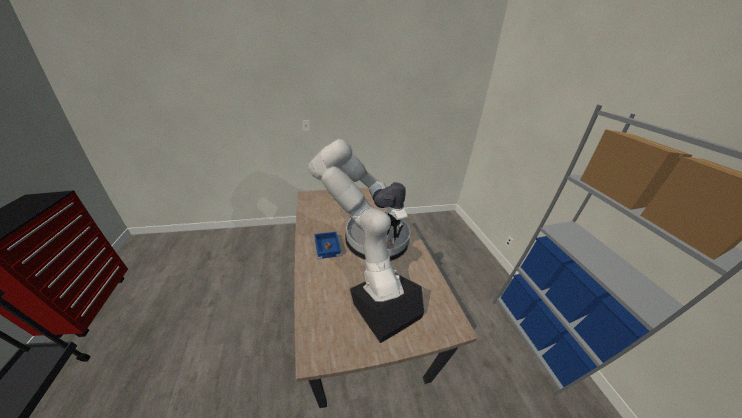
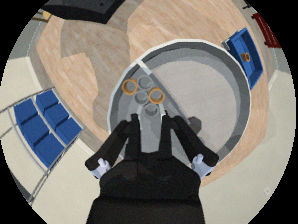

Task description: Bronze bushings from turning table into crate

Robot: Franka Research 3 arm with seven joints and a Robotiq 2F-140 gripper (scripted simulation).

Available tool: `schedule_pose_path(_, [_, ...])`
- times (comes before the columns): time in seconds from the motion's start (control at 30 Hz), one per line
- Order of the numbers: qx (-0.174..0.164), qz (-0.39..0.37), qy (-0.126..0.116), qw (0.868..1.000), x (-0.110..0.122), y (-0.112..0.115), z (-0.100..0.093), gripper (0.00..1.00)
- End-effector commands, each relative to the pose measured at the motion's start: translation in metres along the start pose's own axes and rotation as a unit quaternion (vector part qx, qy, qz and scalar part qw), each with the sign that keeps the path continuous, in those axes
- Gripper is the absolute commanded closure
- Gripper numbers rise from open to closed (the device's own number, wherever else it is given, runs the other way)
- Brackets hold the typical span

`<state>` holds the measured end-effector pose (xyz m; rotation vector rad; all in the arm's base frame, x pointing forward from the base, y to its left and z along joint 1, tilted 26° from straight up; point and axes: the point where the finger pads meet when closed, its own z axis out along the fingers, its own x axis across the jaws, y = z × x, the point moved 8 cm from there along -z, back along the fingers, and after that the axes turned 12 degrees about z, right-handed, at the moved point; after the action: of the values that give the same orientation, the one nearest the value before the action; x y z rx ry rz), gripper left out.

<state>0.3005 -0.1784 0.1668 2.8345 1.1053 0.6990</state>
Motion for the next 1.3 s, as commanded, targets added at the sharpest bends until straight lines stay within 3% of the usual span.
schedule_pose_path(0.0, [-0.003, -0.004, -0.001, 1.0, -0.0006, 0.0016, 0.0, 0.76])
schedule_pose_path(0.93, [-0.003, -0.004, -0.001, 1.0, -0.0006, 0.0016, 0.0, 0.76])
schedule_pose_path(0.97, [-0.003, -0.004, -0.001, 1.0, -0.0006, 0.0016, 0.0, 1.0])
schedule_pose_path(1.27, [-0.003, -0.004, -0.001, 1.0, -0.0006, 0.0016, 0.0, 1.0])
